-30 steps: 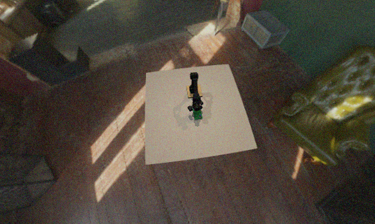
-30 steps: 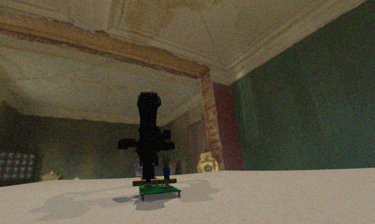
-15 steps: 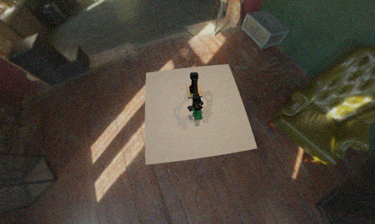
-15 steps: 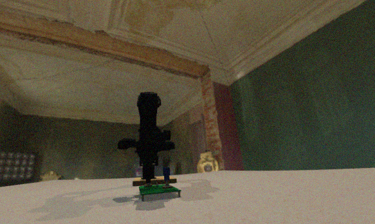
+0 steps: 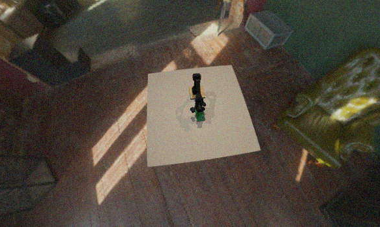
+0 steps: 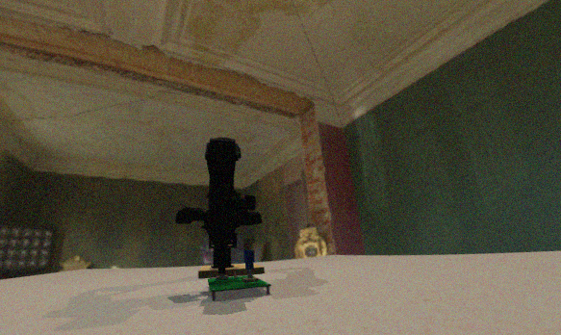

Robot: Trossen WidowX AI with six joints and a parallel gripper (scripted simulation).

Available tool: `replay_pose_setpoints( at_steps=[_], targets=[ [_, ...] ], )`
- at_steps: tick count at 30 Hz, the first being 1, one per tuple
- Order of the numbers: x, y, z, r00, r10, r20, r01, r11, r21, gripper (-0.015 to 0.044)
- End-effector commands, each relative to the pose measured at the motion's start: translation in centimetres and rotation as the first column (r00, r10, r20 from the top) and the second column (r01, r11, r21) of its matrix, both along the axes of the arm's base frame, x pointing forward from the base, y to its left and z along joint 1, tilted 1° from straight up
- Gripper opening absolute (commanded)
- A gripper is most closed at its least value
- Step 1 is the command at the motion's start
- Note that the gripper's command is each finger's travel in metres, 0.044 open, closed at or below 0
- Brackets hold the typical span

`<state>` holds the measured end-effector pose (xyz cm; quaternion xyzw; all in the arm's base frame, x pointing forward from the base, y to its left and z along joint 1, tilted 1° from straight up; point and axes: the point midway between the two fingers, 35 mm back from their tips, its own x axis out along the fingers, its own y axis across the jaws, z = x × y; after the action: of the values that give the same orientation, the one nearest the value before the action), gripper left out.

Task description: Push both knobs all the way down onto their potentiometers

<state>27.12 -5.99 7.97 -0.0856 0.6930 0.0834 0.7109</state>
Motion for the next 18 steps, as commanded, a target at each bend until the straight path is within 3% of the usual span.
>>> replay_pose_setpoints(
  at_steps=[1, 18],
  targets=[
    [0.0, 0.1, -0.3, 1.000, 0.003, -0.003, -0.003, 1.000, 0.004, 0.0000],
    [0.0, 0.1, 1.7, 1.000, 0.003, -0.003, -0.003, 1.000, 0.004, 0.0000]
  ],
)
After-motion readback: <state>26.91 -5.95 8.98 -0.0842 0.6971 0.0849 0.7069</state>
